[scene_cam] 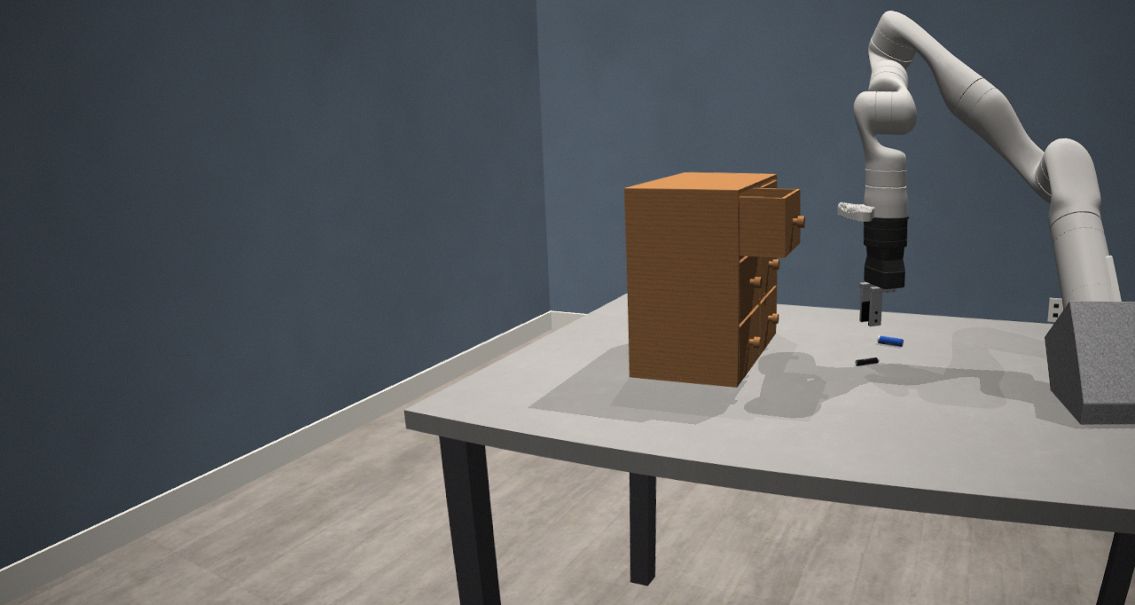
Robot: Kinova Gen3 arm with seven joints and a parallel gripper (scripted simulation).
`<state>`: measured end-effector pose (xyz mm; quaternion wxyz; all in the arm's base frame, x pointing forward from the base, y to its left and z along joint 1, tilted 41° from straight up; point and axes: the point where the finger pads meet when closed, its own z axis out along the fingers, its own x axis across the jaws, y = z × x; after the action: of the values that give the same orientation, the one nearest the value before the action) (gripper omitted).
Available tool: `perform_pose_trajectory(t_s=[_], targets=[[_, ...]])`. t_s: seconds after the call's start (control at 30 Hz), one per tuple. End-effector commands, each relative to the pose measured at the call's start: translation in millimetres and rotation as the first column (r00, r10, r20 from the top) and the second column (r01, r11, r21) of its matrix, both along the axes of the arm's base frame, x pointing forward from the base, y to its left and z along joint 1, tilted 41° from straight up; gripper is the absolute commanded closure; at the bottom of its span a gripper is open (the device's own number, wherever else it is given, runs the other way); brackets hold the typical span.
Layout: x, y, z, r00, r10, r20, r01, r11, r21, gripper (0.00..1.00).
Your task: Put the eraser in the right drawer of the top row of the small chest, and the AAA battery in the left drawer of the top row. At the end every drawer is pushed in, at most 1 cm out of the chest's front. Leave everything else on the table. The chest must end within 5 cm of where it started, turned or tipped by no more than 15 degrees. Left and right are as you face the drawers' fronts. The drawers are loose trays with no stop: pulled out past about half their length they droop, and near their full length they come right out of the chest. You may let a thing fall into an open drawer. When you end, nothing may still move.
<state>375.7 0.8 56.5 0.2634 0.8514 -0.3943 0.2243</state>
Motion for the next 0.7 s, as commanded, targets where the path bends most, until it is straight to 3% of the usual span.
perform_pose_trajectory(t_s=[0.0,0.67], targets=[[0.3,0.7,0.3,1.0,0.001,0.001,-0.001,1.0,0.001,0.46],[0.8,-1.0,-1.8,1.0,0.0,0.003,0.0,1.0,0.0,0.46]])
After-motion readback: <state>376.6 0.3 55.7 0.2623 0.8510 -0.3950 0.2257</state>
